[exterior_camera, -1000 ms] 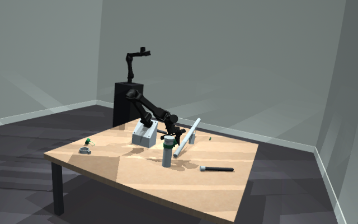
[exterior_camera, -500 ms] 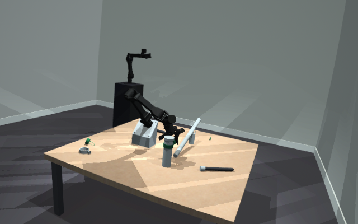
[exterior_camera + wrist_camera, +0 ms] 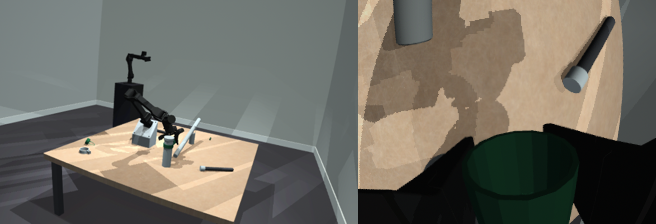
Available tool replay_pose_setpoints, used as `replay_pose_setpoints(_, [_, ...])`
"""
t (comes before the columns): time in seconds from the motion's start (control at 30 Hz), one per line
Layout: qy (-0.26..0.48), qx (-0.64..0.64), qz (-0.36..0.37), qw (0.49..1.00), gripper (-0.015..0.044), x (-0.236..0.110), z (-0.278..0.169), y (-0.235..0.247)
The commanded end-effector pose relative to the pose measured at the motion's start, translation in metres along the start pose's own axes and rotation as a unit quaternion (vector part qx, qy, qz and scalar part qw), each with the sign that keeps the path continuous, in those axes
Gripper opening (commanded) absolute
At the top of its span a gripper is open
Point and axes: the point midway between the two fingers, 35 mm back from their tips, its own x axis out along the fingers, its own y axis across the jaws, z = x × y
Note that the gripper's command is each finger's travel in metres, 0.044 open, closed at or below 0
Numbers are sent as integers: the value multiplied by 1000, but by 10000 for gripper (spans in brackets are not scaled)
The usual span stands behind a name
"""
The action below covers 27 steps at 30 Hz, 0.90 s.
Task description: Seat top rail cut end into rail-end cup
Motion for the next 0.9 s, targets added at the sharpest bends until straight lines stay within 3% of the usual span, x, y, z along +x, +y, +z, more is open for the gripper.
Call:
replay_pose_setpoints(0.0, [0, 5, 0, 1000, 0, 1, 2, 0])
replay_pose_setpoints(0.33, [1, 2, 0, 1000, 0, 0, 0, 0])
replay_pose_setpoints(0.87, [-3, 2, 1, 1000, 420, -9, 12, -7])
